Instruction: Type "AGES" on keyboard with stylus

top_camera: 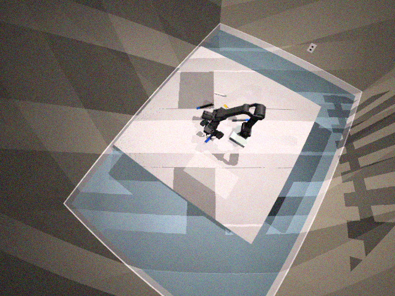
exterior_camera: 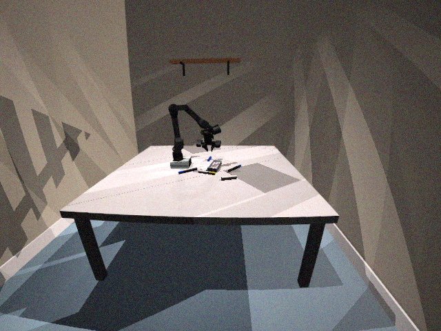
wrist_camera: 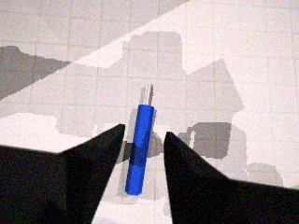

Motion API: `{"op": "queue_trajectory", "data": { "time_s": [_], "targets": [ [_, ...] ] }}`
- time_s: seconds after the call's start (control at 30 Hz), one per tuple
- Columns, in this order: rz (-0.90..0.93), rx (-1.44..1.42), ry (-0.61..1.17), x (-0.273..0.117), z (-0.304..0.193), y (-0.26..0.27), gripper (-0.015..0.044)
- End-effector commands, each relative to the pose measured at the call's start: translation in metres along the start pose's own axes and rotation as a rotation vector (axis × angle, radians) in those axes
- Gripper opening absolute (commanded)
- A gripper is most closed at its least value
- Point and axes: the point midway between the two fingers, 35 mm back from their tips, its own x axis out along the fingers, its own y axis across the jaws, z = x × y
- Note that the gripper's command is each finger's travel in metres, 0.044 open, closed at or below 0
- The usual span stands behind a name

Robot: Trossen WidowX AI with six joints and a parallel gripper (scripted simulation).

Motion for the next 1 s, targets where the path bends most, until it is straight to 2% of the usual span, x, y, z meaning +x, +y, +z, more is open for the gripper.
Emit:
{"op": "queue_trajectory", "data": {
  "time_s": [0.0, 0.97],
  "targets": [
    [-0.001, -0.014, -0.007, 0.001, 0.000, 0.001, 0.0150],
    [0.000, -0.014, -0.007, 0.019, -0.008, 0.001, 0.0150]
  ]
}}
